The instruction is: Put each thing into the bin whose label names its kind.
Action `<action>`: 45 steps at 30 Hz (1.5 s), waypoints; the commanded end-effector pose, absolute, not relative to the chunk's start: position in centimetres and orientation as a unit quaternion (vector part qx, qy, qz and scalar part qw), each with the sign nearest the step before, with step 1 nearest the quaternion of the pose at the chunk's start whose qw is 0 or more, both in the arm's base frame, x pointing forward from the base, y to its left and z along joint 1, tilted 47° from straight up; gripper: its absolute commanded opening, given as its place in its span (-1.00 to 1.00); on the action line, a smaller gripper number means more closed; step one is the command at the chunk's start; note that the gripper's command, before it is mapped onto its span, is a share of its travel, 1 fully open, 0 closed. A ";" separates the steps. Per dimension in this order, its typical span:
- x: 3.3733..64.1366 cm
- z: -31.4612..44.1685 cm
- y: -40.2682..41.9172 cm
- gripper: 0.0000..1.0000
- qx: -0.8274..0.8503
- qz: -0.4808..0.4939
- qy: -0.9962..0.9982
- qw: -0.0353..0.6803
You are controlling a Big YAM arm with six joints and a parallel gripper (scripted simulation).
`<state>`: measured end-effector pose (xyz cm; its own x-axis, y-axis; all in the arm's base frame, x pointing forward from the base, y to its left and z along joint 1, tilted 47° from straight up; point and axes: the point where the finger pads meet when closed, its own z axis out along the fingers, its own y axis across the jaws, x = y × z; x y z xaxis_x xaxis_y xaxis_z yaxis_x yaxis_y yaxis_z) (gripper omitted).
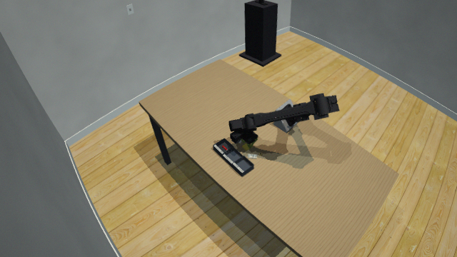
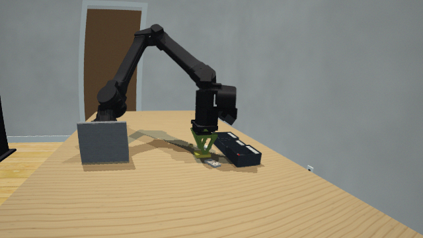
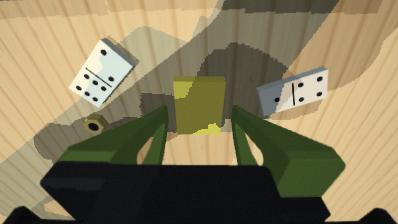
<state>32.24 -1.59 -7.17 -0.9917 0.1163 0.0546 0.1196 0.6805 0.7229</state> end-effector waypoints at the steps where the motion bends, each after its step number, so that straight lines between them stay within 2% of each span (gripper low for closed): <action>1: 32.0 -7.9 -0.6 0.06 -0.067 -0.397 -0.915 0.012; 24: 31.9 -8.4 0.1 0.06 -0.067 -0.397 -0.915 0.012; 25: 31.9 -8.4 0.1 -0.32 -0.067 -0.397 -0.915 0.012; 45: 31.8 -8.4 0.2 -0.32 -0.067 -0.397 -0.915 0.012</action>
<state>32.13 -0.77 -7.83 -0.9905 0.1228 0.0616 0.1291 0.6797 0.7220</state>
